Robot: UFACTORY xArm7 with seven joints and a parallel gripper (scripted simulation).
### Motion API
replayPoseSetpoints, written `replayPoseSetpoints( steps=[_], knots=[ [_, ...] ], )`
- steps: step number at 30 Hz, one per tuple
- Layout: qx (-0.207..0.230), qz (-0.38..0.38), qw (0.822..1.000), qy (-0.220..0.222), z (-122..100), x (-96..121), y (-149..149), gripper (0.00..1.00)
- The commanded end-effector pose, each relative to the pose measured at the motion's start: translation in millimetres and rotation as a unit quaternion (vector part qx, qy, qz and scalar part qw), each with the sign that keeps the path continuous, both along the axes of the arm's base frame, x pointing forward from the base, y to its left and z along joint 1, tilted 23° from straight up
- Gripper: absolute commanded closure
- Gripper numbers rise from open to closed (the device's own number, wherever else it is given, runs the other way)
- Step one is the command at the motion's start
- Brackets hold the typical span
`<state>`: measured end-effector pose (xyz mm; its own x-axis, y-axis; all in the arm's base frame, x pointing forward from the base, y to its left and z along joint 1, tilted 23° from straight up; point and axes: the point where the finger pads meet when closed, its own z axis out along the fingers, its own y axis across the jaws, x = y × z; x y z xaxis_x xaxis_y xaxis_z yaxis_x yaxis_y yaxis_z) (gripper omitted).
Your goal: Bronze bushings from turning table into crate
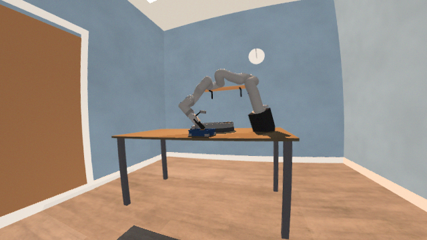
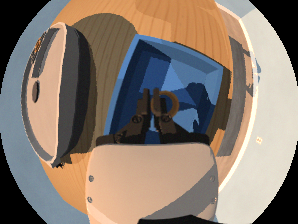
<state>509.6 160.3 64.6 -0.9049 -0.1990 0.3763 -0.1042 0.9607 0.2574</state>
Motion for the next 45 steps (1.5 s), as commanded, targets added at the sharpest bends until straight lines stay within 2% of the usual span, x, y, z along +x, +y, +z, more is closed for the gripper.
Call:
replayPoseSetpoints(
  steps=[1,43,44,45],
  knots=[
    [0.000,-0.001,1.000,-0.002,1.7,1.2,-0.1,1.00],
    [0.000,-0.001,1.000,-0.002,-3.6,3.0,1.5,1.00],
    [0.000,-0.001,1.000,-0.002,-3.6,3.0,1.5,0.89],
    [0.000,-0.001,1.000,-0.002,-3.6,3.0,1.5,0.89]
  ],
)
